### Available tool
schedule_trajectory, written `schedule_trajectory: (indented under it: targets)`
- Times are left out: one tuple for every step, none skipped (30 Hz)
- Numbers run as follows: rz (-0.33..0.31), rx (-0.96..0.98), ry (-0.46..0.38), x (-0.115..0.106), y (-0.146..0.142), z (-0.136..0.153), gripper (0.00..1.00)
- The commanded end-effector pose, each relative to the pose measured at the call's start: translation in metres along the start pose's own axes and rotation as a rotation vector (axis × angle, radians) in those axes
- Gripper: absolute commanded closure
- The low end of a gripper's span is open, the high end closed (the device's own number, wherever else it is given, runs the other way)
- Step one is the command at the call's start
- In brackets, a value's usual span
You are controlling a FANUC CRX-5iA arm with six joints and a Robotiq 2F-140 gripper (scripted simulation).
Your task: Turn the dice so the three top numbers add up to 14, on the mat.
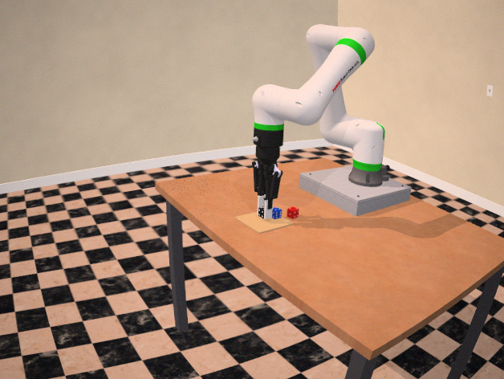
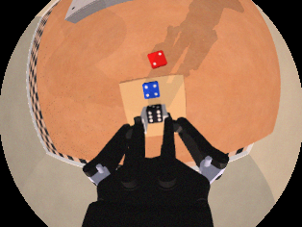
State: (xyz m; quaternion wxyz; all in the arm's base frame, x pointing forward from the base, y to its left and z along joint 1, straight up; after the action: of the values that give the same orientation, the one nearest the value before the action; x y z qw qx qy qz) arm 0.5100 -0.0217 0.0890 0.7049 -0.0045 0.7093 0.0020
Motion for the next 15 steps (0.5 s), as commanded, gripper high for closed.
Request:
schedule_trajectory:
  targets:
    - [0.0,0.0,-0.001,0.0059,0.0,0.0004,0.84]
    - [0.0,0.0,-0.001,0.0069,0.0,0.0004,0.84]
    - [0.0,0.0,-0.001,0.0075,0.0,0.0004,0.84]
    - [0.0,0.0,-0.001,0.0078,0.0,0.0004,0.84]
    - [0.0,0.0,-0.001,0.008,0.0,0.0004,0.84]
    - [0.0,0.0,-0.001,0.008,0.0,0.0004,0.84]
    - [0.0,0.0,-0.001,0.008,0.0,0.0004,0.84]
    - [0.0,0.0,-0.001,0.008,0.0,0.0004,0.84]
    - [0.0,0.0,-0.001,0.008,0.0,0.0004,0.84]
    - [0.0,0.0,-0.001,0.008,0.0,0.0004,0.84]
    - [0.0,0.0,-0.001,0.008,0.0,0.0004,0.84]
    - [0.0,0.0,-0.001,0.008,0.0,0.0004,0.84]
    - [0.0,0.0,-0.001,0.008,0.0,0.0004,0.84]
    - [0.0,0.0,-0.001,0.008,0.0,0.0004,0.84]
    - [0.0,0.0,-0.001,0.008,0.0,0.0004,0.84]
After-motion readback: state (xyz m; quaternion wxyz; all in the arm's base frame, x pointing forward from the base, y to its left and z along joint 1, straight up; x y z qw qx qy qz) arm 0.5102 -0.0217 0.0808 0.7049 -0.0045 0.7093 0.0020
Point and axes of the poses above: the point where the finger pads meet when closed, its own x axis out along the fingers, its own y axis across the jaws, z = x × y, the point moved 10 cm from there along -x, back along the fingers, and after that the axes turned 3 degrees about -x, right-handed, at the moved point
